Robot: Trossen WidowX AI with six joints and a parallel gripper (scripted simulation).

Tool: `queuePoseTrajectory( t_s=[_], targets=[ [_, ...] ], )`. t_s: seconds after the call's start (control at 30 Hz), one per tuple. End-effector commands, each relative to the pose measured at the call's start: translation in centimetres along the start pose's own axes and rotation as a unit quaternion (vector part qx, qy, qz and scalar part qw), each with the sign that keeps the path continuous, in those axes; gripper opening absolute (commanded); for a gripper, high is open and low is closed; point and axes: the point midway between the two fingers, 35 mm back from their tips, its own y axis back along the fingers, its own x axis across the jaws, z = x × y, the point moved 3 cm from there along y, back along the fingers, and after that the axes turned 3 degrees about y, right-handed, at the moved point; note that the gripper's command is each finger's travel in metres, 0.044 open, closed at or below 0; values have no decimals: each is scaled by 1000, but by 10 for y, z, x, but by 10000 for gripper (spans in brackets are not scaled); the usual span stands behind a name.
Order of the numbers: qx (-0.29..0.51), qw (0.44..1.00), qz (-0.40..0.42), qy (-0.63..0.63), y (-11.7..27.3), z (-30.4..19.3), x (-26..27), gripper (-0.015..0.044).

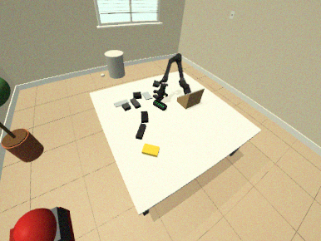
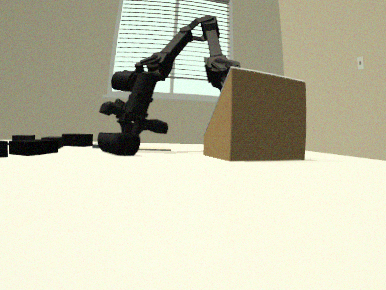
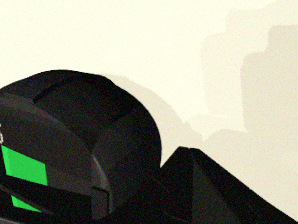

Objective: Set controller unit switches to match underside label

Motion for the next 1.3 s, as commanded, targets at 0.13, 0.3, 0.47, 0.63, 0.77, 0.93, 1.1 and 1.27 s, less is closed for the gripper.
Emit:
queuePoseTrajectory(
  t_s=[0.13, 0.3, 0.47, 0.63, 0.77, 0.93, 1.1, 1.27],
  targets=[
    [-2, 1000, 5, -3, -2, 3, 11, 0],
    [-2, 1000, 5, -3, -4, 4, 17, 0],
    [-2, 1000, 5, -3, -6, 4, 23, 0],
    [0, 1000, 1, 0, -5, 3, 22, 0],
    [2, 1000, 3, -1, 25, 2, 13, 0],
    [-2, 1000, 5, -3, 55, 0, 1, 0],
    [5, 1000, 1, -2, 55, -1, 4, 0],
    [46, 998, -33, 3, 50, -8, 31, 0]
  ],
)
